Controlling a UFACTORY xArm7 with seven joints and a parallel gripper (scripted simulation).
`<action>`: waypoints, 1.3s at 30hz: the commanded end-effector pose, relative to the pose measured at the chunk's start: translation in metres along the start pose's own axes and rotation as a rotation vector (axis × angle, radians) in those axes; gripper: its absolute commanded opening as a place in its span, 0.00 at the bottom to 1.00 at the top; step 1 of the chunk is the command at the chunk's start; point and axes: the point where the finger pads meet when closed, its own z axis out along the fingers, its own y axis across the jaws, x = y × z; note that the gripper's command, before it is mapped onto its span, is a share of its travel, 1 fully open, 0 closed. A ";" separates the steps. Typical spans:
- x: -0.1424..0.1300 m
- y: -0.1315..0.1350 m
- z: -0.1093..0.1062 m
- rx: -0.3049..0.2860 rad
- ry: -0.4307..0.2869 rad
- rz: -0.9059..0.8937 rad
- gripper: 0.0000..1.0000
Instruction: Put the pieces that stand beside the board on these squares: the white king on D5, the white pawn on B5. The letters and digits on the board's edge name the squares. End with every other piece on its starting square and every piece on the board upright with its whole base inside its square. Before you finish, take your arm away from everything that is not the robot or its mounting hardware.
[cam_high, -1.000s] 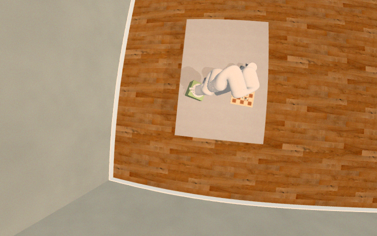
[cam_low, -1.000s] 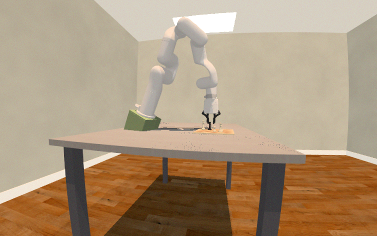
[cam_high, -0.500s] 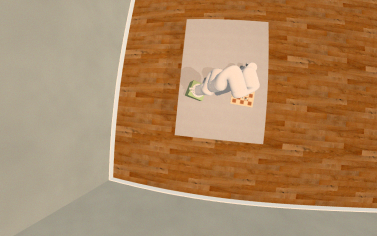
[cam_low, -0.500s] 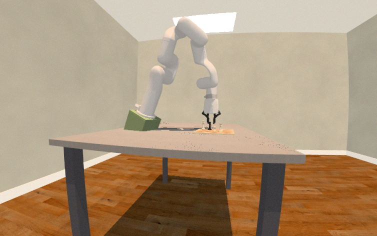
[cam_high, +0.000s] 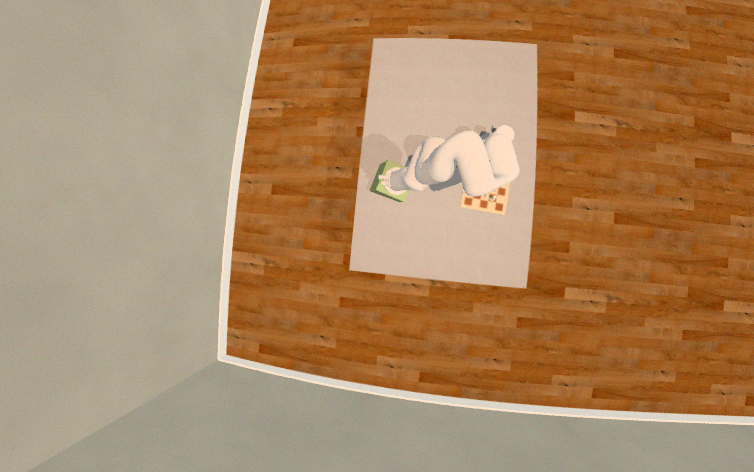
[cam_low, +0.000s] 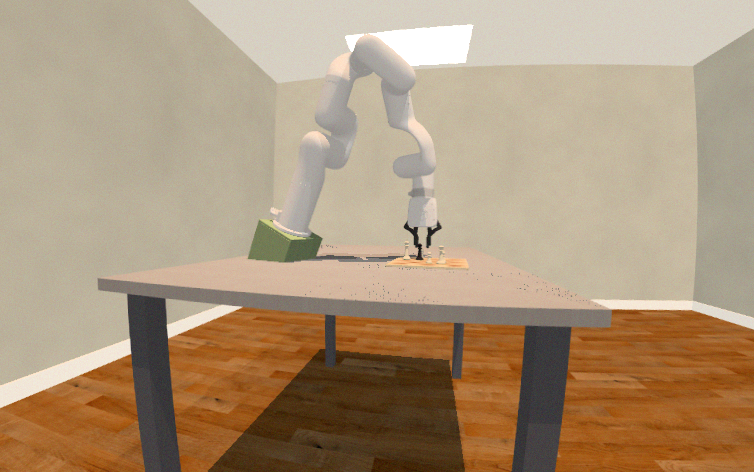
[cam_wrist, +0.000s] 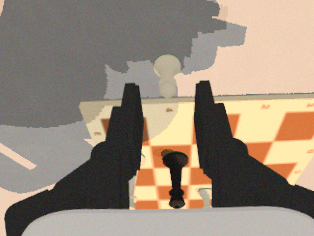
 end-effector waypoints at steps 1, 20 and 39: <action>0.001 0.001 -0.001 -0.003 0.002 0.000 0.34; 0.001 0.001 0.000 -0.003 0.002 0.000 0.34; 0.001 0.001 0.024 -0.003 0.001 0.000 0.34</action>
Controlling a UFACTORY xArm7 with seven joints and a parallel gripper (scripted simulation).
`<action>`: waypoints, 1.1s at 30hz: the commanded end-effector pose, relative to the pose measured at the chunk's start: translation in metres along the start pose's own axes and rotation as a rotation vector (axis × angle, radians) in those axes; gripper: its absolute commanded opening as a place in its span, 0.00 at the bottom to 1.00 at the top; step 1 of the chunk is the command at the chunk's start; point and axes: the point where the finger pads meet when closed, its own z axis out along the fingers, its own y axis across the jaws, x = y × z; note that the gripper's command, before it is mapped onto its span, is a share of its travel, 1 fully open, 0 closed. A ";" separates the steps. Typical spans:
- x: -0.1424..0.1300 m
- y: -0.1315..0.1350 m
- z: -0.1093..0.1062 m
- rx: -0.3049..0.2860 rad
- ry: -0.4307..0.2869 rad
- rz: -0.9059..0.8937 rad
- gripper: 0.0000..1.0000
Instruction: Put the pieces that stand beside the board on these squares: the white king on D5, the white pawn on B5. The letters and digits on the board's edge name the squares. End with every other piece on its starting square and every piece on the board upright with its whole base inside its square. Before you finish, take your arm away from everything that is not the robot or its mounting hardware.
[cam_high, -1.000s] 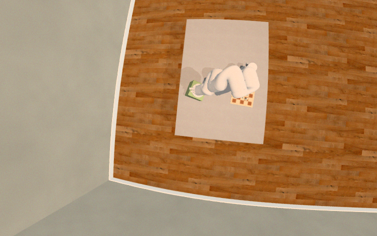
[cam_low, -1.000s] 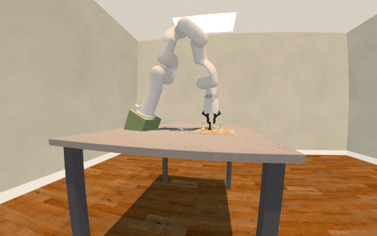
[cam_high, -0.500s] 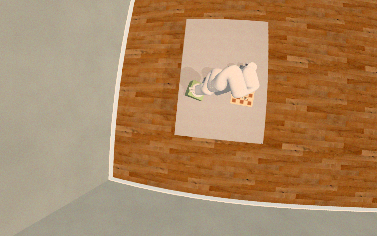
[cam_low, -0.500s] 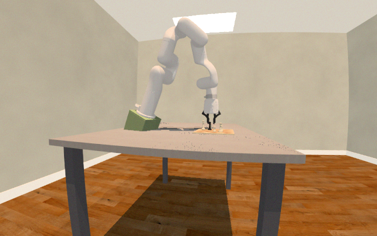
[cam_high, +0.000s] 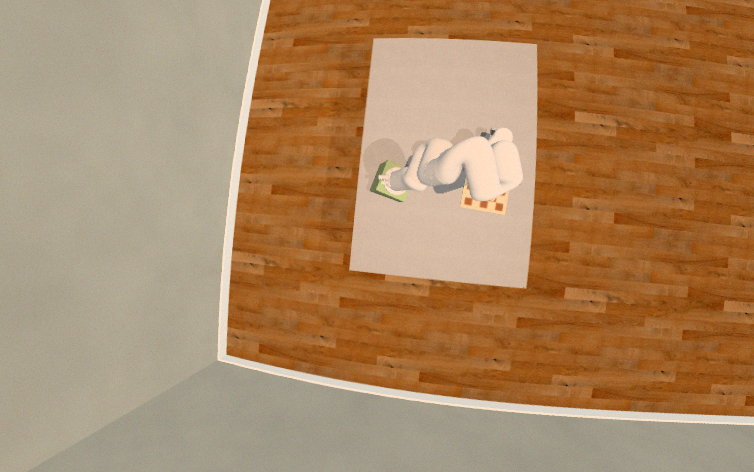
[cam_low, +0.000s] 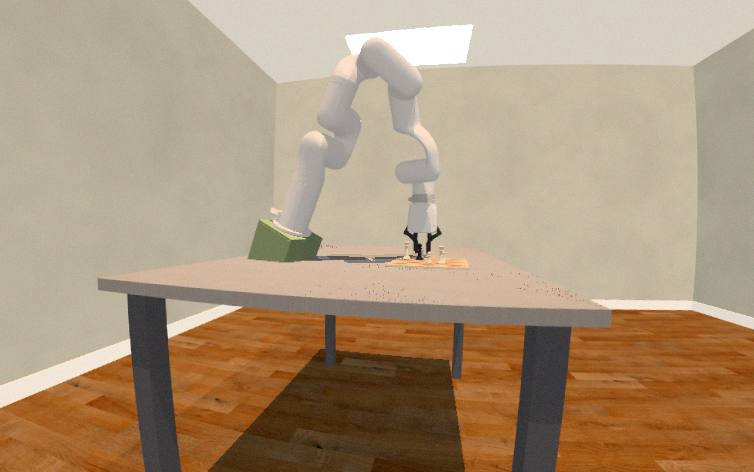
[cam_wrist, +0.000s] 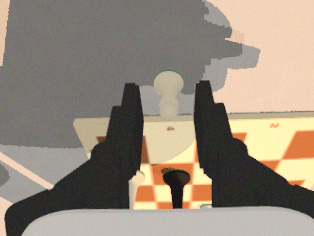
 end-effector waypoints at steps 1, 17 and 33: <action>0.001 0.001 0.006 -0.010 -0.002 0.000 0.34; 0.001 0.002 0.012 -0.010 -0.002 0.000 0.34; 0.001 0.002 0.012 -0.010 -0.002 0.000 0.34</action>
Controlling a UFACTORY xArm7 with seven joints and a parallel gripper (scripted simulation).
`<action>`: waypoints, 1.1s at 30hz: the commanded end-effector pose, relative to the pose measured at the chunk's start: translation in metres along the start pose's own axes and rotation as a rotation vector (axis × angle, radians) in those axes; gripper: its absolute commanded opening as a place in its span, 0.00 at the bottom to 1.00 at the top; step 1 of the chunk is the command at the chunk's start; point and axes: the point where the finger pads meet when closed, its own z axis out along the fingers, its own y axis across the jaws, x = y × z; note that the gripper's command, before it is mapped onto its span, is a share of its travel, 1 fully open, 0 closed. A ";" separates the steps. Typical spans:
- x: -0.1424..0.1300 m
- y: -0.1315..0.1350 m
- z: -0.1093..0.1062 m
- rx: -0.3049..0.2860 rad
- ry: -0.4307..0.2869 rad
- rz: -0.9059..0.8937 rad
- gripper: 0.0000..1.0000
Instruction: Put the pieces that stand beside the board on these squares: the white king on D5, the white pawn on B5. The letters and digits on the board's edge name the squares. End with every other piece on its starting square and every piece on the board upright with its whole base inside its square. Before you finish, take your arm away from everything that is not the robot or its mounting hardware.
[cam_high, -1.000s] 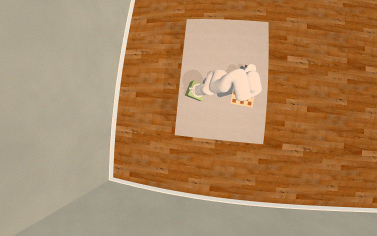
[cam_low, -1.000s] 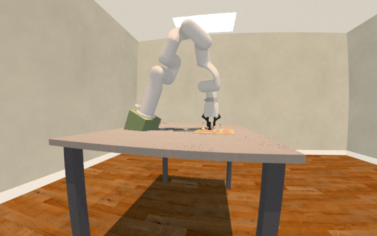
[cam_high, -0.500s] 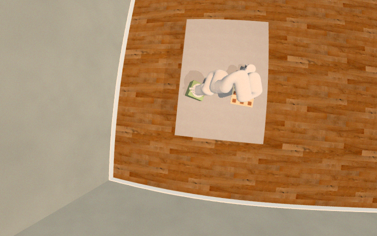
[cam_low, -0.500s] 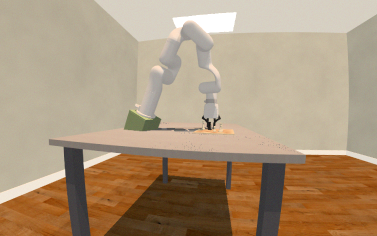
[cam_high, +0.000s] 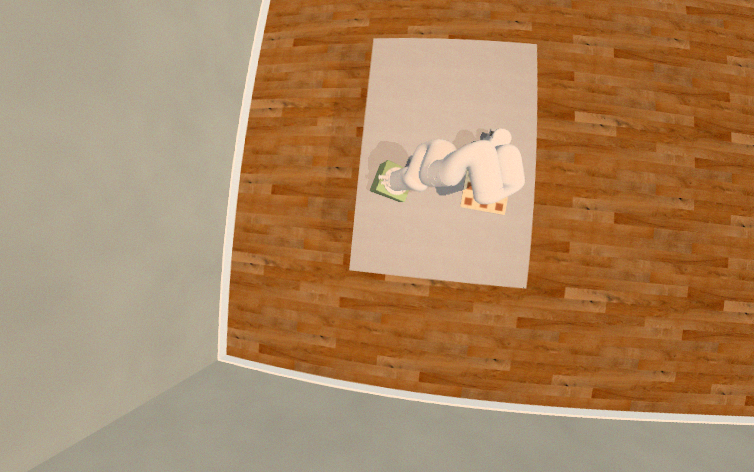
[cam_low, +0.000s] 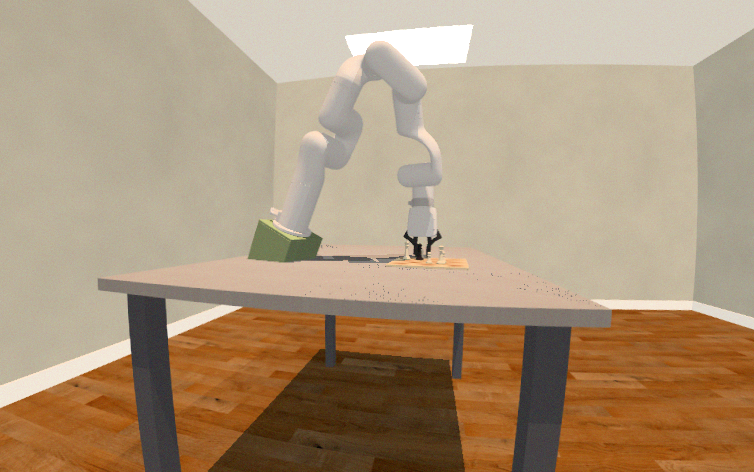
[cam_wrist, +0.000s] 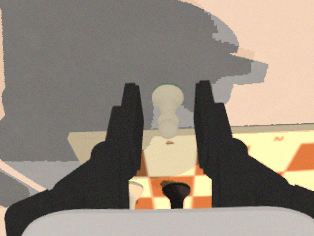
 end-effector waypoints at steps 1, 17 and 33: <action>0.001 0.001 -0.001 -0.003 0.001 -0.001 0.34; 0.001 0.001 -0.001 -0.003 0.001 -0.001 0.00; 0.001 0.001 -0.001 -0.003 0.001 -0.001 0.00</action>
